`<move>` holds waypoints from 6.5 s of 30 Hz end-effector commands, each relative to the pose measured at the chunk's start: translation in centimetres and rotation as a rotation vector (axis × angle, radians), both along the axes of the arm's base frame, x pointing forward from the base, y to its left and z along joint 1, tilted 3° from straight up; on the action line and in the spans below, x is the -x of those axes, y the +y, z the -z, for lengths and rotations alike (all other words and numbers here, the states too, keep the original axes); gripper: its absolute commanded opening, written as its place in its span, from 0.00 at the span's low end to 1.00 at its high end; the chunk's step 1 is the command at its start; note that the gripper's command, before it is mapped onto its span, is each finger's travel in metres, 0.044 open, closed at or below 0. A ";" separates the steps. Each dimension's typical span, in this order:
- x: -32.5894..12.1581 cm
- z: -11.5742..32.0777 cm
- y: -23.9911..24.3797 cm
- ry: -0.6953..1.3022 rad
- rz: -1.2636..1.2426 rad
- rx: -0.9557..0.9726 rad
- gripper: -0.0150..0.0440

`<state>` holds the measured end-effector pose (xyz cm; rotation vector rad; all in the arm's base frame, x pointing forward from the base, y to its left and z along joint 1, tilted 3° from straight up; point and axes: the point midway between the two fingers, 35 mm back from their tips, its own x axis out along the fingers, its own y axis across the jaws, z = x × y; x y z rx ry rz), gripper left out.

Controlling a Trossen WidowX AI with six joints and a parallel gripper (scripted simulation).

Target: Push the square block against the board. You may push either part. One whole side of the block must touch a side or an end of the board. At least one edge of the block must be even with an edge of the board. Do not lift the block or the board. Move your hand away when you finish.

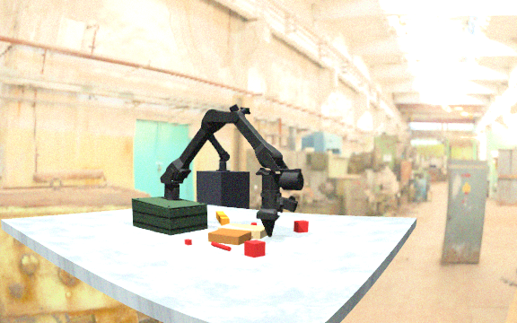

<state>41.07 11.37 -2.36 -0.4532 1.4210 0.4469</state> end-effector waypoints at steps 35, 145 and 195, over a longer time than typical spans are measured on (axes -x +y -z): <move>6.6 -4.8 -13.7 0.016 0.134 -0.001 0.25; -1.0 -5.3 -8.6 0.006 0.152 -0.007 0.25; 3.0 0.8 -10.3 0.013 0.154 -0.006 0.25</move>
